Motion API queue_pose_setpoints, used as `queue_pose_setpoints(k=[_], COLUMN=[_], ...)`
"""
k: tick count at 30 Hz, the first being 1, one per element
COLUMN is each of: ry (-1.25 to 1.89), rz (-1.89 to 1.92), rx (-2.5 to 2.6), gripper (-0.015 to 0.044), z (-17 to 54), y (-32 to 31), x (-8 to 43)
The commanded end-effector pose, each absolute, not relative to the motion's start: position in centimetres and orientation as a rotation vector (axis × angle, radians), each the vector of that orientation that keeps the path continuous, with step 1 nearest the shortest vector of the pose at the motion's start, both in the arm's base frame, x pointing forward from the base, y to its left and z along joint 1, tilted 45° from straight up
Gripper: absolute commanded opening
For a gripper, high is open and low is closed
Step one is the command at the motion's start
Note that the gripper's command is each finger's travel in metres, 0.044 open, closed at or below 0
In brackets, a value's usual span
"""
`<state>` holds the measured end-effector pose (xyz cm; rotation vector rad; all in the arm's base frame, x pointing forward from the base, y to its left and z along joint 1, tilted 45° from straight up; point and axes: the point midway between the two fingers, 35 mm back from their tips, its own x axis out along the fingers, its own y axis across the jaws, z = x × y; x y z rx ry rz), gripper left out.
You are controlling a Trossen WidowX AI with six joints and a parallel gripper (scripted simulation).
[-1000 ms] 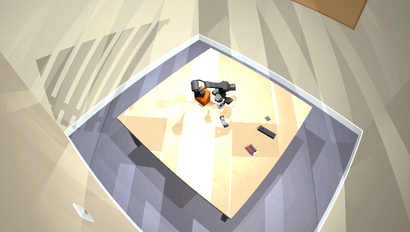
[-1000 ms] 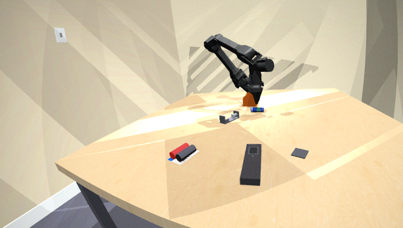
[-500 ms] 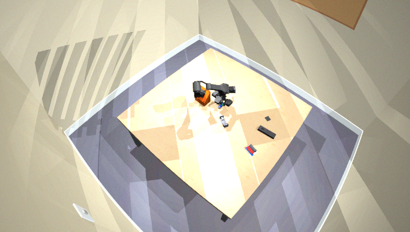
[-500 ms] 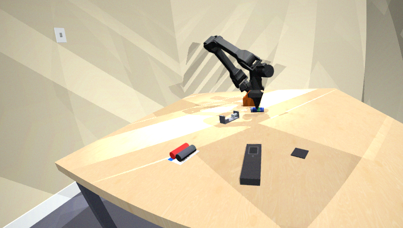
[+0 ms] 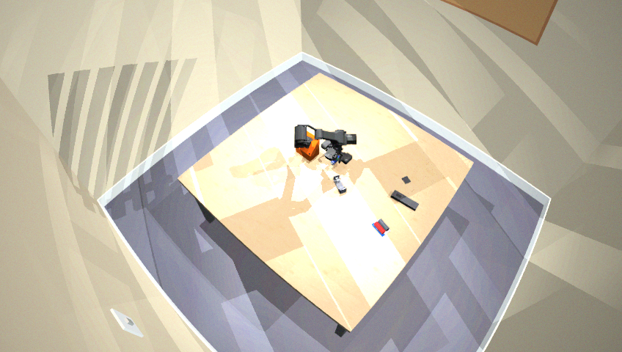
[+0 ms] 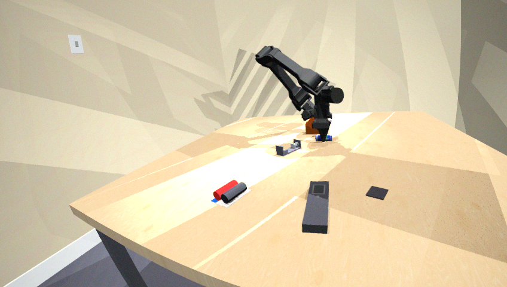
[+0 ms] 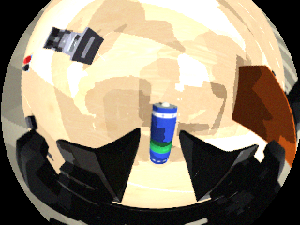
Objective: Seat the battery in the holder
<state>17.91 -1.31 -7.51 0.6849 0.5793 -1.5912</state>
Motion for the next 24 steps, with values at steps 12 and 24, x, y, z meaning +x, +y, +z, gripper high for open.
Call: queue_pose_setpoints(k=[12, 24], ry=[0.583, 0.582], rz=[-1.585, -1.588], rx=[0.673, 0.678], gripper=[0.0084, 0.0084], z=[-7.4, -4.0], y=[-1.3, 2.1], x=[17.9, 18.2])
